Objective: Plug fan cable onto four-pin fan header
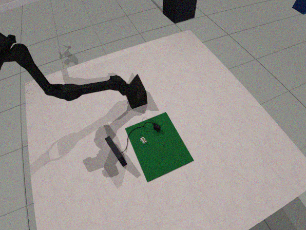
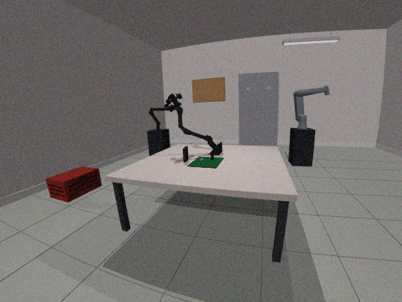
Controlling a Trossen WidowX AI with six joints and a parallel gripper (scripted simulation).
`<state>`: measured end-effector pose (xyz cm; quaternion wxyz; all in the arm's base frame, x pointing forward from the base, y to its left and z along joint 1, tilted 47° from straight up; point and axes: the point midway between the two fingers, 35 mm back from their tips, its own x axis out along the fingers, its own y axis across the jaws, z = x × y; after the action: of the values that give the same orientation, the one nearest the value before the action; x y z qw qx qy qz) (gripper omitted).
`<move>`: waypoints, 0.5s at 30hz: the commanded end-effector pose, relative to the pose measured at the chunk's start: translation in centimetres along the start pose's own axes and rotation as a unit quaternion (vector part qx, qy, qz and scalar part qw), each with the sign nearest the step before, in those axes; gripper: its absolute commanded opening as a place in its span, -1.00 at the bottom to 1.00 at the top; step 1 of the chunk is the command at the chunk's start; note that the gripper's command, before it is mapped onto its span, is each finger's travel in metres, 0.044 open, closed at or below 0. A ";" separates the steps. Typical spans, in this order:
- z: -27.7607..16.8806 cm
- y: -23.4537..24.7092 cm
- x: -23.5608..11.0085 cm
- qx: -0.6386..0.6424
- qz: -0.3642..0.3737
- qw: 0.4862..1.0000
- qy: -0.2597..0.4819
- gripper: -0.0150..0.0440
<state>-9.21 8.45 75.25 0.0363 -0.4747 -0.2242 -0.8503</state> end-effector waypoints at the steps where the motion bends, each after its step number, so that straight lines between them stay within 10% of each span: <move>1: 2.4 -5.4 -0.4 -0.017 -0.073 0.996 -0.045 1.00; 15: 11.0 -21.1 -7.5 -0.100 -0.316 0.929 -0.166 1.00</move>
<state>-4.35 26.61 69.33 -0.2487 -0.5166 -0.2670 -0.7746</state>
